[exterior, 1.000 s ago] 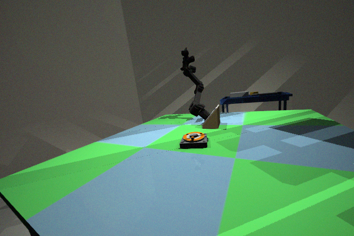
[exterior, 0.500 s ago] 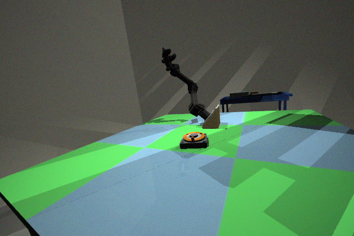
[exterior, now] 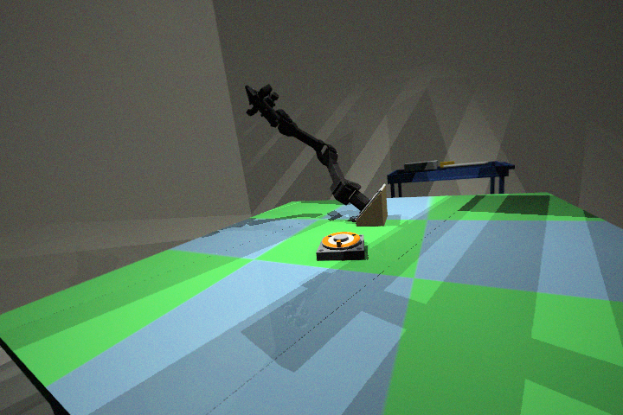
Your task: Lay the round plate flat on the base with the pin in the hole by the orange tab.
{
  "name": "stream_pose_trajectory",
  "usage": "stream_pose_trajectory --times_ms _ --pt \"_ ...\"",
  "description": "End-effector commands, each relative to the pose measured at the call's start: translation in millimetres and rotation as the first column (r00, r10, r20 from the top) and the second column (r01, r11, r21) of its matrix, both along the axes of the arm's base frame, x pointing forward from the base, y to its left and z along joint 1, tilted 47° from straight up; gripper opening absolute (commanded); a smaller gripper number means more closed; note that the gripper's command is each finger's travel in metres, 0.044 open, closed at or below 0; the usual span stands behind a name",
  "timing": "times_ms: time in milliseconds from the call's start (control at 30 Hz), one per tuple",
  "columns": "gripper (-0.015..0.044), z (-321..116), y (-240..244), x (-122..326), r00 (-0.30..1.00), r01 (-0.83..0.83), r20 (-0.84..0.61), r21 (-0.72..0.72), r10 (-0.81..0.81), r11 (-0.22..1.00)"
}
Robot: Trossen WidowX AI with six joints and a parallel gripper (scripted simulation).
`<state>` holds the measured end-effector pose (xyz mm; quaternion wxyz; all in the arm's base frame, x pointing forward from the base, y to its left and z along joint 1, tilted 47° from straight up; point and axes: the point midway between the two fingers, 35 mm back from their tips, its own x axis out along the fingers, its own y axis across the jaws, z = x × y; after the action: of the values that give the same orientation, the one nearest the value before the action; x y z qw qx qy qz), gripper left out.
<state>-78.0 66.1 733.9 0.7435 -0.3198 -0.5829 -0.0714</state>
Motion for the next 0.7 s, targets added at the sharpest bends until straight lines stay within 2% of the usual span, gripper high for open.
stream_pose_trajectory --times_ms 0,300,533,667 --pt "0.0000 -1.1 -23.5 71.7 0.983 -0.049 -0.169 0.109 0.067 0.993" --pt "0.0000 -25.7 -48.9 189.9 0.893 -0.067 -0.414 0.263 0.175 0.962" --pt "0.0000 -73.5 -58.0 291.0 0.725 -0.027 -0.614 0.429 0.313 0.903" --pt "0.0000 -100.9 -55.8 339.4 0.661 0.040 -0.696 0.406 0.281 0.913"
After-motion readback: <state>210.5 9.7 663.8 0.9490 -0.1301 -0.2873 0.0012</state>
